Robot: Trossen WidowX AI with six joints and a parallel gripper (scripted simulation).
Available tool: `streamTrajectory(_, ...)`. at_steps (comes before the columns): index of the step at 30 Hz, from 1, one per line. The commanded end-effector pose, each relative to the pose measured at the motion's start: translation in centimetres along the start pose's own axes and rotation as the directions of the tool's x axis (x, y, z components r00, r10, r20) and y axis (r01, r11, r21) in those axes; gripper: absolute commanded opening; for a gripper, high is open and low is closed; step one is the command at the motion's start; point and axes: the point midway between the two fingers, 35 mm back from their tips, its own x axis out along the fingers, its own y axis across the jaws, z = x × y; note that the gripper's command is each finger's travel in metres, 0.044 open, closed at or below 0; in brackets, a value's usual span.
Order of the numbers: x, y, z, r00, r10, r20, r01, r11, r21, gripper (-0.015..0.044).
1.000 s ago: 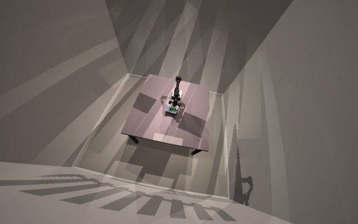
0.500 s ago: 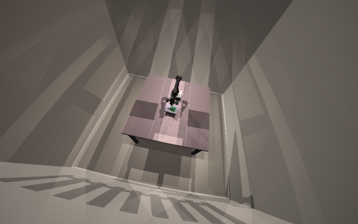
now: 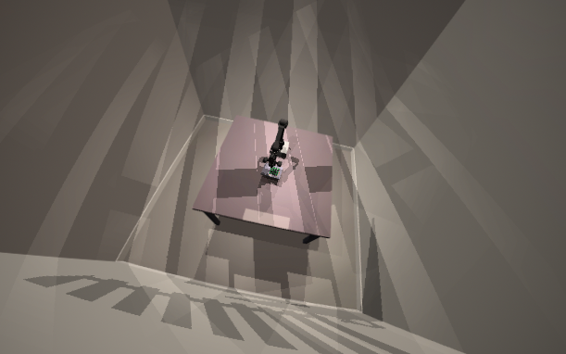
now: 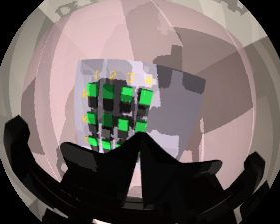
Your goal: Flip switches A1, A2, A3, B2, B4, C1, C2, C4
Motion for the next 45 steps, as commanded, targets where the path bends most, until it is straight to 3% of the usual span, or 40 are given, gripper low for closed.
streamTrajectory(1,1.0,0.1,-0.3,1.0,0.005,-0.012,-0.005,1.0,-0.006,0.0)
streamTrajectory(45,2.5,0.1,-0.3,1.0,0.005,-0.012,-0.005,1.0,-0.006,0.0)
